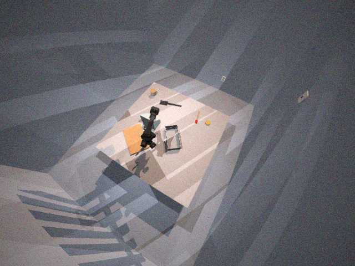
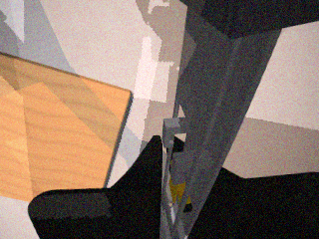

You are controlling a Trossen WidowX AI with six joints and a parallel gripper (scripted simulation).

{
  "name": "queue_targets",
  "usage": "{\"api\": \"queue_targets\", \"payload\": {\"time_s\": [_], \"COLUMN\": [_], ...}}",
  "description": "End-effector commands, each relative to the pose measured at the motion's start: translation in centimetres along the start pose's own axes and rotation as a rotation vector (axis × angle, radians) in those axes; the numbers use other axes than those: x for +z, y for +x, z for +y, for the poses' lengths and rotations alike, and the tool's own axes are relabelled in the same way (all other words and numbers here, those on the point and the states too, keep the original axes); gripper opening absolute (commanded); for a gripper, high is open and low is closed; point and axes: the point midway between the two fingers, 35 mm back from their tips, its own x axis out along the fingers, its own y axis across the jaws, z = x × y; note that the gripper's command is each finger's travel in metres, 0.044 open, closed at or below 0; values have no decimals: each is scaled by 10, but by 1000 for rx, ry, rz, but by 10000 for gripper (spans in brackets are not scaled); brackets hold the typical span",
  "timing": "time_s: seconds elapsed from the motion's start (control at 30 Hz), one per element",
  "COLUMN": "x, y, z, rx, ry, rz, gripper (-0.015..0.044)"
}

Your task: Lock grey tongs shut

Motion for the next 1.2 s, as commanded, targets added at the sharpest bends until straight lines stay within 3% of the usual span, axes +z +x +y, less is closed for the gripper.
{"api": "queue_targets", "payload": {"time_s": [0.0, 1.17], "x": [-5, -39], "y": [-3, -14], "z": [7, 73], "rx": [-3, -28], "ry": [135, 1498], "rz": [10, 21], "gripper": [-150, -150]}}
